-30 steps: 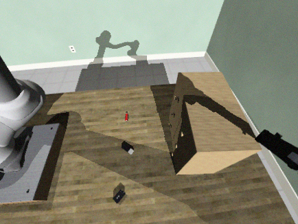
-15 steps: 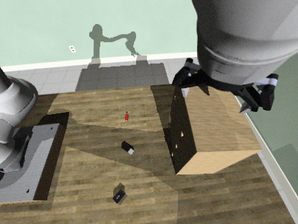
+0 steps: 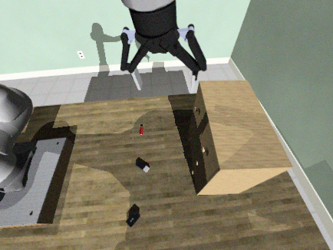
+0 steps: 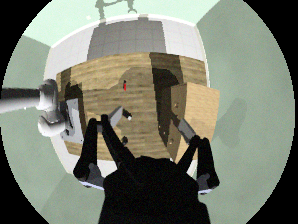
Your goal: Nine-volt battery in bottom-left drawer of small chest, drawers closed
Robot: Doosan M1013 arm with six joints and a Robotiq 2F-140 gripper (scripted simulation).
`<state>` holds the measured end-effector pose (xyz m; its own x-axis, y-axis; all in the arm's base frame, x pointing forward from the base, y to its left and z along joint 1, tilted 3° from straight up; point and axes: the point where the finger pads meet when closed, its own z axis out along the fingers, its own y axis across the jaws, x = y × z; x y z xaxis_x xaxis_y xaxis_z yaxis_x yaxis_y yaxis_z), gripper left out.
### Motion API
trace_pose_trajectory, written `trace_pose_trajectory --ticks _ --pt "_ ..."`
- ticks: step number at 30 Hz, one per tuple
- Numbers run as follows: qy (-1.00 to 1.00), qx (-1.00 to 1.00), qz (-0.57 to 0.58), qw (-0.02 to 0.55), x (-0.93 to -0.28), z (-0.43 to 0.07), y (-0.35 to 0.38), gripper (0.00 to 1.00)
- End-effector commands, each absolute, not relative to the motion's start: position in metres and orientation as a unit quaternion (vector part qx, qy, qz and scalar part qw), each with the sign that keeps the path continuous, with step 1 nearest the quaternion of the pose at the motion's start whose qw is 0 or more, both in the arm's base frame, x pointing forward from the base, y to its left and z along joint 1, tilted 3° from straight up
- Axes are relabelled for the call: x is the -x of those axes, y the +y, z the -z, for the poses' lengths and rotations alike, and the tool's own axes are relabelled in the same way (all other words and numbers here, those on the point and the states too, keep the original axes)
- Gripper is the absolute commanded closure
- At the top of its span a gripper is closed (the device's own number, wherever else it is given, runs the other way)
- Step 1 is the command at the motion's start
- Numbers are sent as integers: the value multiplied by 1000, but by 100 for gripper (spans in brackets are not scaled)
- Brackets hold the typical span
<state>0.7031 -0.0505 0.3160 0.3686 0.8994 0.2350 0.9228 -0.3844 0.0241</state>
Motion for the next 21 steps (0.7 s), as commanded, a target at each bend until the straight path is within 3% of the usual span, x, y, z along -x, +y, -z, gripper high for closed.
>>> trace_pose_trajectory --ticks 1,8,21 --pt "-596 799 61 44 -655 -320 -22 0" --pt "-641 767 11 29 -600 -325 0 0" --pt "-648 762 4 26 -593 -326 2 0"
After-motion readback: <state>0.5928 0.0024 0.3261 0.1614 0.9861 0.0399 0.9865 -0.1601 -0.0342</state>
